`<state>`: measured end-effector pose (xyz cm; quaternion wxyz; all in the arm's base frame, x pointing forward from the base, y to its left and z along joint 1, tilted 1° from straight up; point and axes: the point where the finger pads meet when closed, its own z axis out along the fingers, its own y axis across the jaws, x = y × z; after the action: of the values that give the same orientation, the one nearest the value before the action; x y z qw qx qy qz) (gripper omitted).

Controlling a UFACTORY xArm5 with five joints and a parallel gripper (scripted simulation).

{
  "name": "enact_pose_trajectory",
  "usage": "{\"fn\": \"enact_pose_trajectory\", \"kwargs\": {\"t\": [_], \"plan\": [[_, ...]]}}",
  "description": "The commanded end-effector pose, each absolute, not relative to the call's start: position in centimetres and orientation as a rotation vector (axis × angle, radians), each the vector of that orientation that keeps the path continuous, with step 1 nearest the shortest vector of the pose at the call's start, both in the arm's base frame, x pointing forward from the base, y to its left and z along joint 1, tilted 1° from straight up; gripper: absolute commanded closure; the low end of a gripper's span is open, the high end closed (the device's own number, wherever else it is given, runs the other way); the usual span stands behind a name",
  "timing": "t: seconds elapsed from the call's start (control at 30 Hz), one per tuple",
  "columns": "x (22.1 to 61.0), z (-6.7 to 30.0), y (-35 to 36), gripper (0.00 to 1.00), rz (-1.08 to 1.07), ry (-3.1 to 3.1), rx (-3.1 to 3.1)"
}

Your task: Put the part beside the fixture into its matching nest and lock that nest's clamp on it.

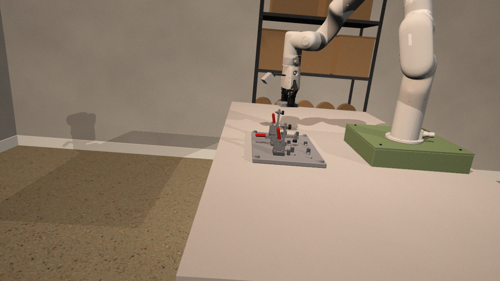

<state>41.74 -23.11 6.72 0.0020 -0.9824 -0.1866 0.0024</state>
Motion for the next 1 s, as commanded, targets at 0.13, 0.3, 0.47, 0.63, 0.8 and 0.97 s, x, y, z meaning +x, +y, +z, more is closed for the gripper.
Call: {"fn": "enact_pose_trajectory", "kwargs": {"t": [0.13, 0.3, 0.47, 0.63, 0.8, 0.97], "plan": [[41.86, 6.88, -23.18, 1.00, 0.002, -0.548, -3.092], [41.86, 6.88, -23.18, 1.00, 0.003, -0.392, -3.116], [41.86, 6.88, -23.18, 1.00, 0.003, -0.205, -3.134], [41.86, 6.88, -23.18, 1.00, 0.003, -0.119, -3.138], [41.86, 6.88, -23.18, 1.00, 0.003, -0.116, -3.138], [41.84, 6.86, -23.18, 1.00, 0.003, -0.116, -3.138]]}}
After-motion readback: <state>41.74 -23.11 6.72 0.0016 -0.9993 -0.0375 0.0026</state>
